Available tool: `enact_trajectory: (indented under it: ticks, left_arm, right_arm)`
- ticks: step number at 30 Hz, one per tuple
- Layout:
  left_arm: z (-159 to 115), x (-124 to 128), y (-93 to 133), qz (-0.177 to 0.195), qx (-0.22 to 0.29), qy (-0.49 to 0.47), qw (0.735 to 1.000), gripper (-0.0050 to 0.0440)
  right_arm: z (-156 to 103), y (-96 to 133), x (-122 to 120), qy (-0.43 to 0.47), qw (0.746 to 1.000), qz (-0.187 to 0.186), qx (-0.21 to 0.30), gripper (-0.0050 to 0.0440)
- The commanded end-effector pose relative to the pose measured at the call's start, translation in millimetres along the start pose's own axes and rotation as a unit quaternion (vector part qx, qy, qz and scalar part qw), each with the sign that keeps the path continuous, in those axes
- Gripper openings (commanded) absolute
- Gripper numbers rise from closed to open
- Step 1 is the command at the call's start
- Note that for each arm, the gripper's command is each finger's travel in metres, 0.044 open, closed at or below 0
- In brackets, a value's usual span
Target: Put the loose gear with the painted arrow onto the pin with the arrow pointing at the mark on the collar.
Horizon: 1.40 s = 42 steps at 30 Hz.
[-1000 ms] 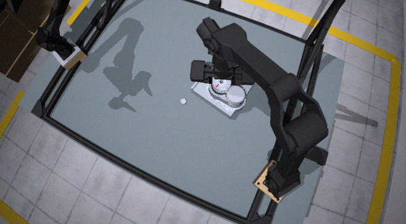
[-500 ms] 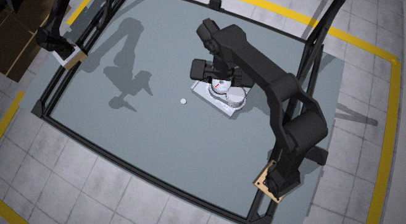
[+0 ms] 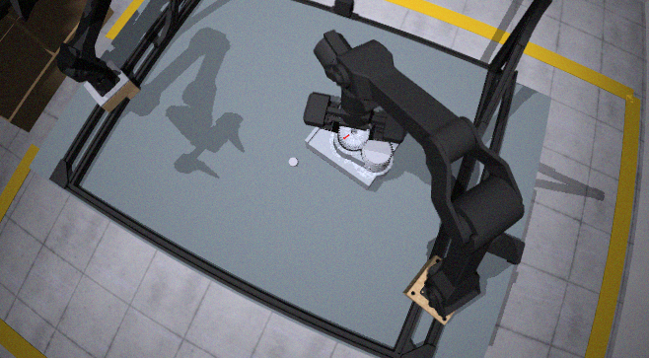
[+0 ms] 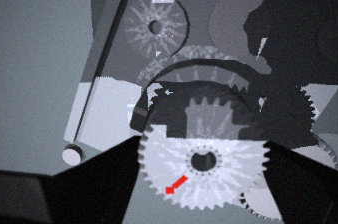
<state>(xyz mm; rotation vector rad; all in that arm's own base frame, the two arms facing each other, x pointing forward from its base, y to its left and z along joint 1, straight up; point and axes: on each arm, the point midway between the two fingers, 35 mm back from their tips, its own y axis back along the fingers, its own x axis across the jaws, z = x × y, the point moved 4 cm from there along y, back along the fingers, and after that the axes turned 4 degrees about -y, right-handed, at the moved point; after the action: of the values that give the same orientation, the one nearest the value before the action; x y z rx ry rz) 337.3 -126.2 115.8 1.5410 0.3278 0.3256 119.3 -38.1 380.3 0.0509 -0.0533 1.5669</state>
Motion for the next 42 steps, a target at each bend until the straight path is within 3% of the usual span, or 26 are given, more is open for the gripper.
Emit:
enact_trajectory:
  ticks: [1,21,23,25,39,42]
  left_arm:
    - [0.1,-0.3,-3.6,0.001,0.002,-0.029,1.0,0.0]
    - [0.0,-0.2,-9.0,0.001,0.002,-0.087,0.996,0.0]
    - [0.0,-0.2,-9.0,0.001,0.002,-0.087,0.996,0.0048]
    - [0.0,-0.2,-9.0,0.001,0.002,-0.087,0.996,0.0048]
    - [0.0,-0.2,-9.0,0.001,0.002,-0.087,0.996,0.0384]
    - [0.0,-0.2,-9.0,0.001,0.002,-0.087,0.996,0.04]
  right_arm:
    - [-0.1,0.1,0.4,-0.002,1.0,0.002,0.0,0.04]
    - [-0.1,0.1,0.4,-0.002,1.0,0.002,0.0,0.04]
    - [-0.1,0.1,0.4,-0.002,1.0,0.002,0.0,0.04]
    - [-0.1,0.1,0.4,-0.002,1.0,0.002,0.0,0.04]
    - [-0.1,0.1,0.4,-0.002,1.0,0.002,0.0,0.04]
    - [-0.1,0.1,0.4,-0.002,1.0,0.002,0.0,0.04]
